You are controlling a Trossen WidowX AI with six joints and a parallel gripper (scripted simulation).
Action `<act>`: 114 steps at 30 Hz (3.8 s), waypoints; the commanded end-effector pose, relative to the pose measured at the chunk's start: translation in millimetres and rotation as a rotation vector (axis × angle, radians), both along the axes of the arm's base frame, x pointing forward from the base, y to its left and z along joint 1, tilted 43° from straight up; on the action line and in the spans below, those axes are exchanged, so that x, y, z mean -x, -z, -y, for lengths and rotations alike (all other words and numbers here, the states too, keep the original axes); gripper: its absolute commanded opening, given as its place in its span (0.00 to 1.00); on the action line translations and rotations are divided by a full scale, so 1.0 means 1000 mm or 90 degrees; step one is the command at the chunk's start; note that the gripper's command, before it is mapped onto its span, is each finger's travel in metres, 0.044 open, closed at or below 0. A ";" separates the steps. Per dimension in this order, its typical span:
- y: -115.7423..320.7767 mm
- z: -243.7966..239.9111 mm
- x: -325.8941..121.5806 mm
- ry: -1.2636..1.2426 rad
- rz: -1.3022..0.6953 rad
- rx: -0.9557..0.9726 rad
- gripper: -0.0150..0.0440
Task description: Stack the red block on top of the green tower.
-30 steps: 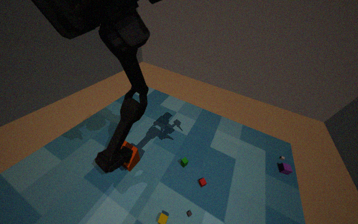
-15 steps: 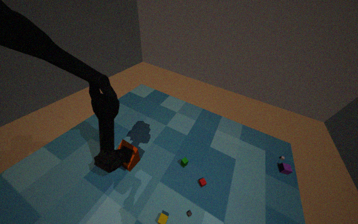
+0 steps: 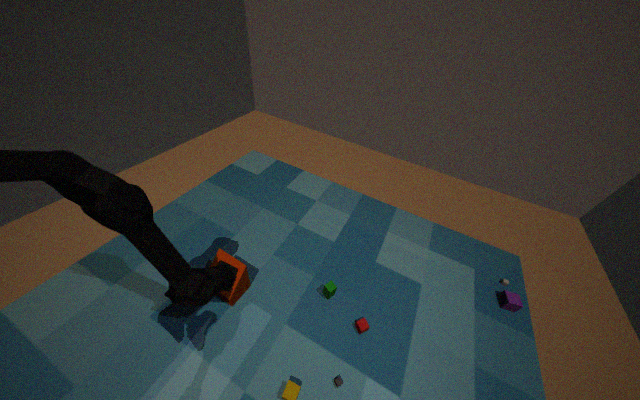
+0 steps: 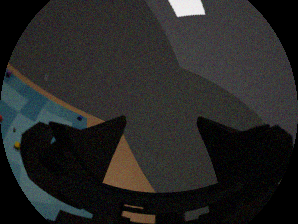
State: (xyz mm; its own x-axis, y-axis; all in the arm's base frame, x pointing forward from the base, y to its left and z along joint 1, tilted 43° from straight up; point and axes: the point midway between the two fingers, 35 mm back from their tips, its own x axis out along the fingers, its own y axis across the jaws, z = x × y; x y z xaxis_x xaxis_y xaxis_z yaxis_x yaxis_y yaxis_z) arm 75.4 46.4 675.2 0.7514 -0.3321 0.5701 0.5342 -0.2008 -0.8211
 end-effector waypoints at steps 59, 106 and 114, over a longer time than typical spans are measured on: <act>0.529 0.087 -0.399 0.370 -0.243 -1.296 1.00; 0.745 0.003 -0.323 0.657 -0.083 -1.049 1.00; 0.754 0.011 -0.323 0.657 -0.083 -1.049 1.00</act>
